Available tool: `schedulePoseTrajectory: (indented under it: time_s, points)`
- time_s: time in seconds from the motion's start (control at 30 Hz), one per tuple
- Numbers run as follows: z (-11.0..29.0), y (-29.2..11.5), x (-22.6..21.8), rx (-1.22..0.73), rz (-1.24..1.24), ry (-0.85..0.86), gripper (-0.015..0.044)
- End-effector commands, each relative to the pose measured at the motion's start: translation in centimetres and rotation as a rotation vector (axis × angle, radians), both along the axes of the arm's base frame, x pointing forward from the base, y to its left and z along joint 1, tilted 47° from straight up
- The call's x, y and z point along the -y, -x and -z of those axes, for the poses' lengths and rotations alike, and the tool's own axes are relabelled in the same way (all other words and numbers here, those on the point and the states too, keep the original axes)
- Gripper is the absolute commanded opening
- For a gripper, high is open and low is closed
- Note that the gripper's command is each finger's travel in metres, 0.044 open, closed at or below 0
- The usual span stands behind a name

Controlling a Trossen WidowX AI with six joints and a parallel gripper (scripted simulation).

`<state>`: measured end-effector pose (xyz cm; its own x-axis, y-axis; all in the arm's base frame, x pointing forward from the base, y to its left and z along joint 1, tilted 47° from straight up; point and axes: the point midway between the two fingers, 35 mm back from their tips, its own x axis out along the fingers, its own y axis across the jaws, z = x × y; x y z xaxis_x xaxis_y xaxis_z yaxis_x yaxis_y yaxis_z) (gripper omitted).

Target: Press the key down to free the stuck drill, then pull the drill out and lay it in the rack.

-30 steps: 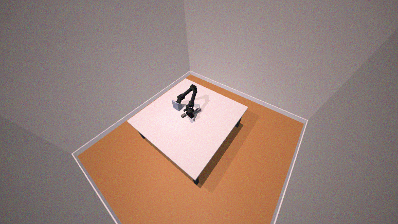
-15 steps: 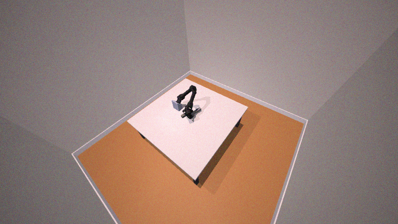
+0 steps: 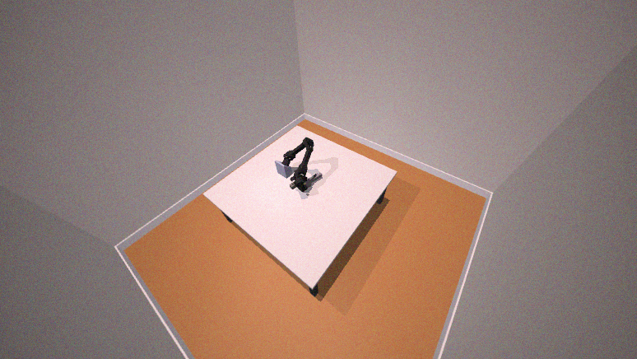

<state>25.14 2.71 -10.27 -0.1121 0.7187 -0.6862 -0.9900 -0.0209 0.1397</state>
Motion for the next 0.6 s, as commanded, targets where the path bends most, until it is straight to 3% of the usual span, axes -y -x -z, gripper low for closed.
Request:
schedulePoseTrajectory:
  time_s: [0.0,0.43,0.57]
  points:
    - [-0.08,0.00,-0.09,0.000,0.001,-0.001,0.0105]
    - [-0.23,0.02,-0.47,0.005,0.000,0.002,0.0440]
    - [-0.29,0.01,-0.65,0.005,0.000,0.001,0.0440]
